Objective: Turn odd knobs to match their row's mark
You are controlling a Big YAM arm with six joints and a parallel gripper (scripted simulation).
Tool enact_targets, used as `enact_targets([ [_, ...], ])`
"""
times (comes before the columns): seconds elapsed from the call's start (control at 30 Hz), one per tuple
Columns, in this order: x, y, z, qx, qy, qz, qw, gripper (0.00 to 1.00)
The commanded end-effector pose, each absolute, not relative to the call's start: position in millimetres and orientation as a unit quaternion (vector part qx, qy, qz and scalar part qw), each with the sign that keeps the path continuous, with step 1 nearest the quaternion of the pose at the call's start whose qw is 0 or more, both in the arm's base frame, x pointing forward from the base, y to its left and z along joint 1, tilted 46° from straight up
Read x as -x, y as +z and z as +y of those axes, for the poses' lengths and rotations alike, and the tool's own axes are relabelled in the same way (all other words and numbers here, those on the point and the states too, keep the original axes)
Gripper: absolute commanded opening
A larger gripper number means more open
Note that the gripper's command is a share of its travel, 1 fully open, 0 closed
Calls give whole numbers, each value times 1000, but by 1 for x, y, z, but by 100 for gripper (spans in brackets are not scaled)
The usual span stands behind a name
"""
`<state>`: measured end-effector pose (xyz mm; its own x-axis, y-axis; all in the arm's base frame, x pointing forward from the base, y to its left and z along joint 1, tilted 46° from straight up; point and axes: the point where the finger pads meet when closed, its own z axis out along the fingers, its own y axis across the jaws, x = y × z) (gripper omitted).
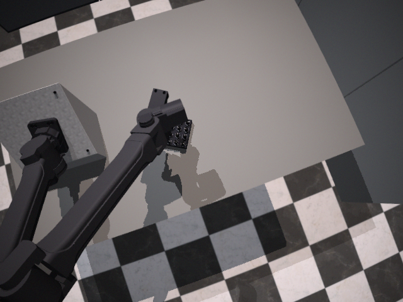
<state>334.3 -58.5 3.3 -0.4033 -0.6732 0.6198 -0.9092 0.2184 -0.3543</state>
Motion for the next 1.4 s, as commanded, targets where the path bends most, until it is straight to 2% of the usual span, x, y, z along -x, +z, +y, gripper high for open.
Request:
enact_targets([
  [0.0,-338,10,-53,-527,349,-758,162,19],
  [1.37,-336,-15,-78,-521,345,-761,172,19],
])
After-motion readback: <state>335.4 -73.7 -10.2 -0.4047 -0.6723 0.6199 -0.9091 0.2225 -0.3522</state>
